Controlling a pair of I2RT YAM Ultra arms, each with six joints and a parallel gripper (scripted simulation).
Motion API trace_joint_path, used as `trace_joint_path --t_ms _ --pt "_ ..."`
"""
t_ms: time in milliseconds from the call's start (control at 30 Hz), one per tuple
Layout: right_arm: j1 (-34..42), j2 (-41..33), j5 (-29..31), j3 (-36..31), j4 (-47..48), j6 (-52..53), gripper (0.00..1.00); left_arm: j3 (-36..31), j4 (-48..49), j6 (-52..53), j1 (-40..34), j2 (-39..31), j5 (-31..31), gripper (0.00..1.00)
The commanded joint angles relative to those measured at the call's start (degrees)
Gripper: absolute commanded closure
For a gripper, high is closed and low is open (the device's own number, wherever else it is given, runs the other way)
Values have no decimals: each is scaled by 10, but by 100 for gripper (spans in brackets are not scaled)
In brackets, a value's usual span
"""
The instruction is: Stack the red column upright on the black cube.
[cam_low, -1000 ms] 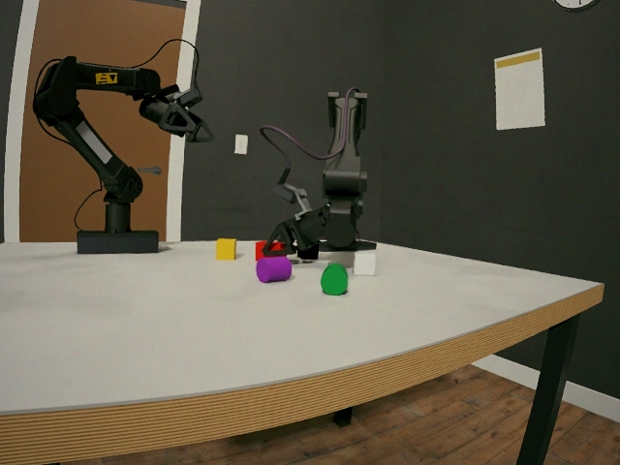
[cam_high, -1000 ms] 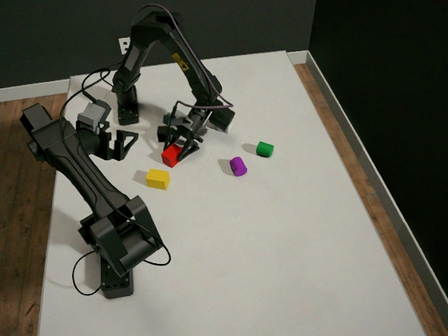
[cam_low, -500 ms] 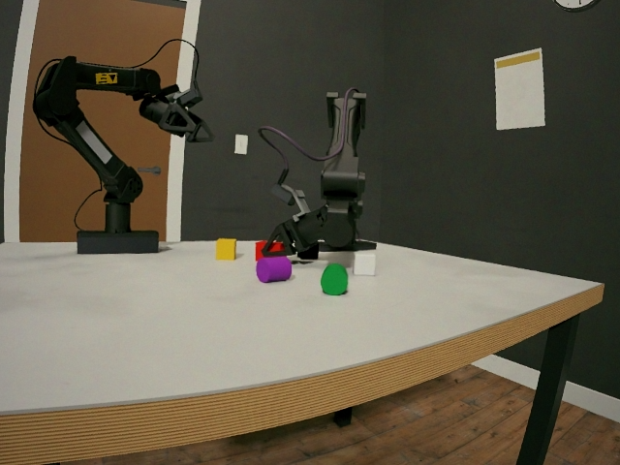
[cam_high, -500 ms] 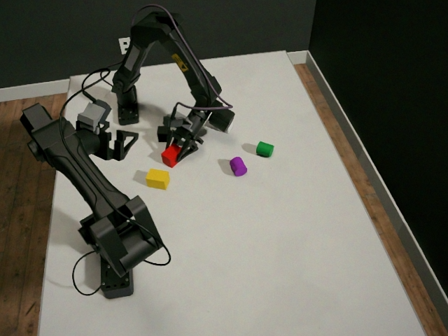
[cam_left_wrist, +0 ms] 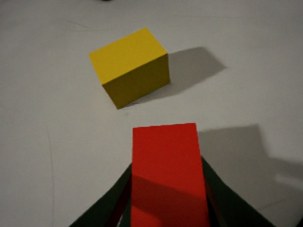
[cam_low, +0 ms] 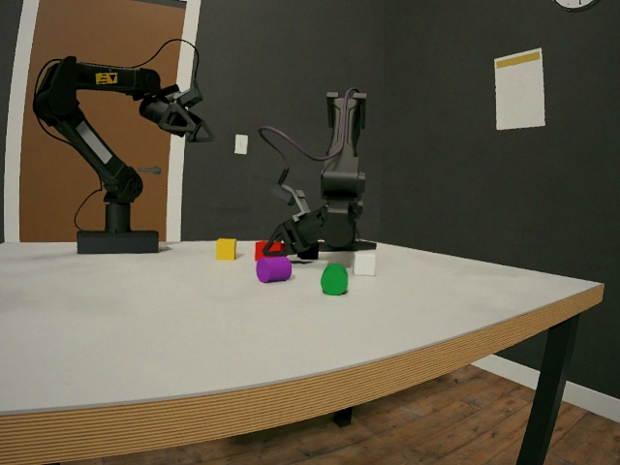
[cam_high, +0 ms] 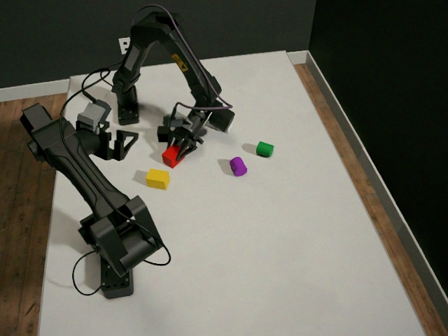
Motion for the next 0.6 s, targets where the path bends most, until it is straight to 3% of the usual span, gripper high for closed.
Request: trace_joint_path --t_ms 0,67,100,200,567 --pt "3 3 15 11 -6 4 0 -7 -7 1 0 -15 14 77" --pt "3 3 15 11 -6 4 0 -1 -2 1 0 -10 9 99" --pt "3 3 15 11 -6 4 0 -1 -2 1 0 -10 9 100" --pt "3 3 15 11 -6 4 0 1 -16 2 1 -21 10 66" --pt "3 3 13 17 -3 1 0 27 -129 -6 0 -75 10 65"
